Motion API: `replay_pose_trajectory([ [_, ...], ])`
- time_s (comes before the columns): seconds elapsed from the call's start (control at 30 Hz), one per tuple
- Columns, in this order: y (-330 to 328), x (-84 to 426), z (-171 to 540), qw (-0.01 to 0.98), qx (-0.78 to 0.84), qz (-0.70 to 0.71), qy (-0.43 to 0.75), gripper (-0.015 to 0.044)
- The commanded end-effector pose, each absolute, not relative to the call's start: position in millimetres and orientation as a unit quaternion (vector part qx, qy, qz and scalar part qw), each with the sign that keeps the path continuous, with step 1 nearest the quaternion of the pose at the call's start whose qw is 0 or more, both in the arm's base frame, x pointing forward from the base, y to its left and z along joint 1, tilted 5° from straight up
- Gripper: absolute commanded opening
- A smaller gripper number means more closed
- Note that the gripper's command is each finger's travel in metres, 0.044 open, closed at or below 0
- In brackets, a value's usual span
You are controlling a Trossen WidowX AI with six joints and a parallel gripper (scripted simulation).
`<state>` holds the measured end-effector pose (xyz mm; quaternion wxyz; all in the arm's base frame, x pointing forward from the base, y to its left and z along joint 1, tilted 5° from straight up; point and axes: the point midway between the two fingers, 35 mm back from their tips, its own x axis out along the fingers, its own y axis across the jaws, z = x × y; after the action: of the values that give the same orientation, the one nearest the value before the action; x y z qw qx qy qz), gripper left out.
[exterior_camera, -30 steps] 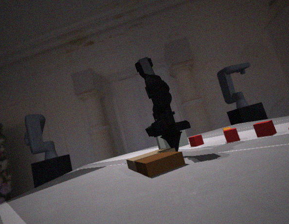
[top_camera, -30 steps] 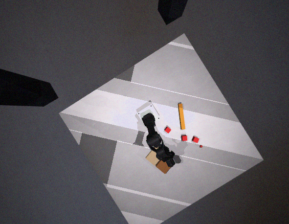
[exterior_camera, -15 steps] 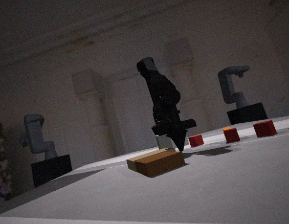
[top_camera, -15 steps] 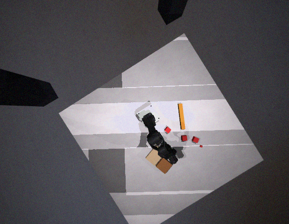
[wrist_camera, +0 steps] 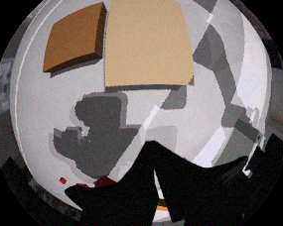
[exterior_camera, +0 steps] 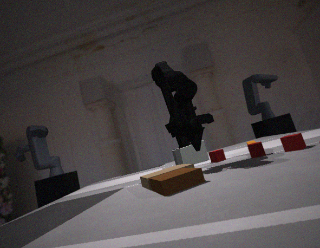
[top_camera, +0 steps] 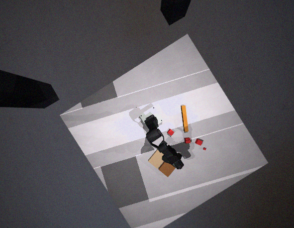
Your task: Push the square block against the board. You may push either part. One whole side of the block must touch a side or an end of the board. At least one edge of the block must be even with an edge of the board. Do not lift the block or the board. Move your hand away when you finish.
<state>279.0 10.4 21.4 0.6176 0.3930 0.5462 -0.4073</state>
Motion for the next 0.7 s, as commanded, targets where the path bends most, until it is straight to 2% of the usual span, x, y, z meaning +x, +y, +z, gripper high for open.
replay_pose_trajectory([
  [0.0,7.9,279.2,20.7,0.622,0.385,-0.401,0.551,0.0000],
  [0.67,-66.9,279.4,27.3,0.713,0.149,-0.195,0.657,0.0000],
])
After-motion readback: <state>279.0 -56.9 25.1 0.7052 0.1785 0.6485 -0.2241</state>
